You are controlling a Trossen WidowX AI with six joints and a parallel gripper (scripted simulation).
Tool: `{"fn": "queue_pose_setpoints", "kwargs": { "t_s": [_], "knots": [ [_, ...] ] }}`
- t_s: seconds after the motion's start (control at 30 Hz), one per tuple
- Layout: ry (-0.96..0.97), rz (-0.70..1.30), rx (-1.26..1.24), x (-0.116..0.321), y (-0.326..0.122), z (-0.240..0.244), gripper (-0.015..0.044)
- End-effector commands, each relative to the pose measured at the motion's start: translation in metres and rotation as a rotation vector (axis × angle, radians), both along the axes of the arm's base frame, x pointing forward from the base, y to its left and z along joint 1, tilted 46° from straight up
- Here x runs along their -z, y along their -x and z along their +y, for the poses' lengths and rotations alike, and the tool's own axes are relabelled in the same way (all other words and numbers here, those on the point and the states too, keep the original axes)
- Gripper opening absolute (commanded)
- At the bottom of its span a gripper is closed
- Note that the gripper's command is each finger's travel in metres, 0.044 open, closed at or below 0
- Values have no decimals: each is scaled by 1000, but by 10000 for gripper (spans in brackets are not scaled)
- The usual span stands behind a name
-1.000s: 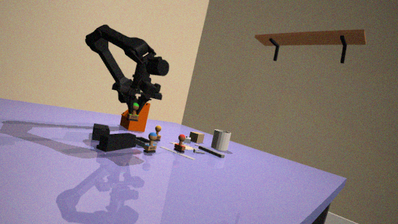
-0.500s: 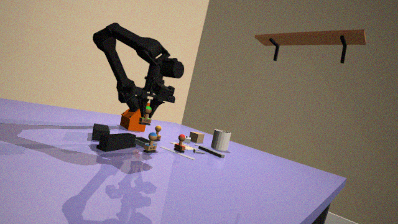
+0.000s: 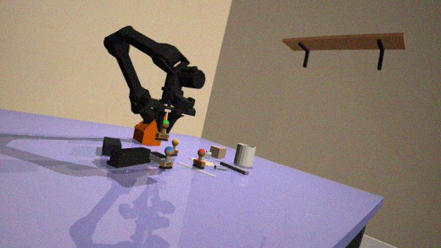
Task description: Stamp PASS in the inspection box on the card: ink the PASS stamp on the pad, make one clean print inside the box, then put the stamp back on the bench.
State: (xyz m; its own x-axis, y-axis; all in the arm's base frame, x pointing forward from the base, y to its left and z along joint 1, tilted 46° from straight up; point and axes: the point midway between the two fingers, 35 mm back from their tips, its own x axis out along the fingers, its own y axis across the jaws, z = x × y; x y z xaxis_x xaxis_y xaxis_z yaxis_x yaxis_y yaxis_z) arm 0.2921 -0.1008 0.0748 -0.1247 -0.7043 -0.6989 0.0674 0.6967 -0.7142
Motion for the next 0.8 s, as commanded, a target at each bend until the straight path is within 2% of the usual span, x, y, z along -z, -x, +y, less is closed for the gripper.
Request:
{"fn": "queue_pose_setpoints", "kwargs": {
  "t_s": [0.0,0.77],
  "knots": [
    [-1,7,-2,3,1,-2,0],
    [0,5,-1,14,3,-12,0]
  ]
}}
